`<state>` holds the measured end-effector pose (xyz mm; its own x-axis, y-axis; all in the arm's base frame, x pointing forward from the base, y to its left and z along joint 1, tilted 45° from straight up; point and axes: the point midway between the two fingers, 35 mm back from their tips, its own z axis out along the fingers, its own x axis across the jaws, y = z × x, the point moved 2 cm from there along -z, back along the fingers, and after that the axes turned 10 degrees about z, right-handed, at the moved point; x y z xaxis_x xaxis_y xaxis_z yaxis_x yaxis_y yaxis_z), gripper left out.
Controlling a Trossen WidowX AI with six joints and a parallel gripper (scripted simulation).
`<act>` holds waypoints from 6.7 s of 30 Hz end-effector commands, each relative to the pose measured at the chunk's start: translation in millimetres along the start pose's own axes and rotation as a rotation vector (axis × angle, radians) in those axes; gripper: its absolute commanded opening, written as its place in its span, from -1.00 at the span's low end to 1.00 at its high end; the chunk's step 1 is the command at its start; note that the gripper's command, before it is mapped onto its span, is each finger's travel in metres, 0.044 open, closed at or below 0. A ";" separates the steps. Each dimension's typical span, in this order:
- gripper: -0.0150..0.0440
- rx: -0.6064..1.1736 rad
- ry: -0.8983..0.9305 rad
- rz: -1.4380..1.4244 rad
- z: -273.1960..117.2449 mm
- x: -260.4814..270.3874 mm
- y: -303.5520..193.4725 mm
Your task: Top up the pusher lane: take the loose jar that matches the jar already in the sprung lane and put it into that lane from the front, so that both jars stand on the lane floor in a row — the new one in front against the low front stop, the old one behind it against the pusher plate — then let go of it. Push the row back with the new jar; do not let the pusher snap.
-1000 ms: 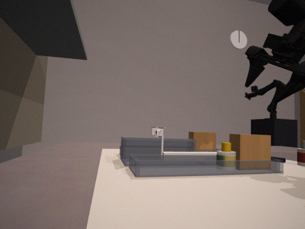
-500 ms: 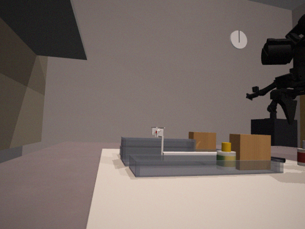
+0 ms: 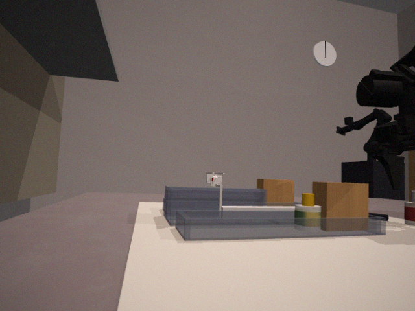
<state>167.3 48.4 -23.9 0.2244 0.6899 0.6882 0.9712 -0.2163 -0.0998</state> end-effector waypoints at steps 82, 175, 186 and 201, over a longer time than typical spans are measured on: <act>-0.49 -0.002 0.001 -0.003 -59.1 -5.4 52.8; -0.49 -0.005 0.005 -0.026 11.7 -20.5 159.5; -0.49 -0.005 0.006 -0.026 11.6 -19.2 164.0; -0.49 -0.005 0.006 -0.026 11.2 -17.5 170.0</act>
<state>321.0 8.2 -63.5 0.2122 0.6936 0.6884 0.9750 -0.1982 -0.1009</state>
